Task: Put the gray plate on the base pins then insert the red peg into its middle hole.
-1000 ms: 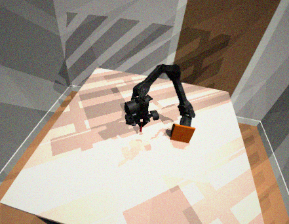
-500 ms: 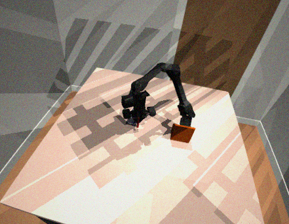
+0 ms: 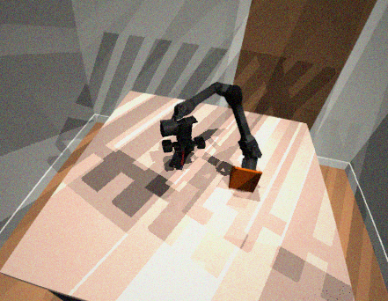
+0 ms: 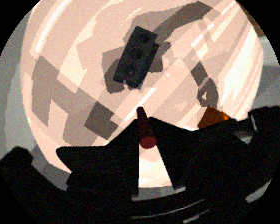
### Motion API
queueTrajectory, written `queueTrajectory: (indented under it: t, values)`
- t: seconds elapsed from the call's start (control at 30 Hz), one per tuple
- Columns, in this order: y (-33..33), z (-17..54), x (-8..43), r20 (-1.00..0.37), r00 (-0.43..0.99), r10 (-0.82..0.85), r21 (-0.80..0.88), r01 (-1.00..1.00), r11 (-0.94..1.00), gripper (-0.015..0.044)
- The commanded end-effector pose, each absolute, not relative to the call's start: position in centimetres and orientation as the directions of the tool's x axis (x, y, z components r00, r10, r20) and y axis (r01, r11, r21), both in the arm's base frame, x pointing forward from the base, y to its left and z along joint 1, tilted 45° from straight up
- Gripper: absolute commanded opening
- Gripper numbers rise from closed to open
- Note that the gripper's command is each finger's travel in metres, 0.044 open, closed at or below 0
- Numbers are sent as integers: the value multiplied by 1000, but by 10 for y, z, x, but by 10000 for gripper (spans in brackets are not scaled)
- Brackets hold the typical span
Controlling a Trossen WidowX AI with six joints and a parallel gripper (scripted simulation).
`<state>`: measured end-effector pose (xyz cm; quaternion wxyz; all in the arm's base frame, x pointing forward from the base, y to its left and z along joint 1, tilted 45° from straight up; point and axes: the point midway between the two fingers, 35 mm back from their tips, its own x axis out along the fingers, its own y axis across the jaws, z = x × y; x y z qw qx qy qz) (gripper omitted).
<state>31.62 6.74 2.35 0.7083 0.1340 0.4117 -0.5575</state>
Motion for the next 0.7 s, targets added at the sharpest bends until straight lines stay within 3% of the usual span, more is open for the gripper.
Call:
queueTrajectory:
  t: [0.0, 0.67]
  values:
    - [62, 34, 323, -733, 51, -678, -259, 901, 348, 0]
    - [20, 75, 345, -716, 49, -697, -273, 899, 344, 0]
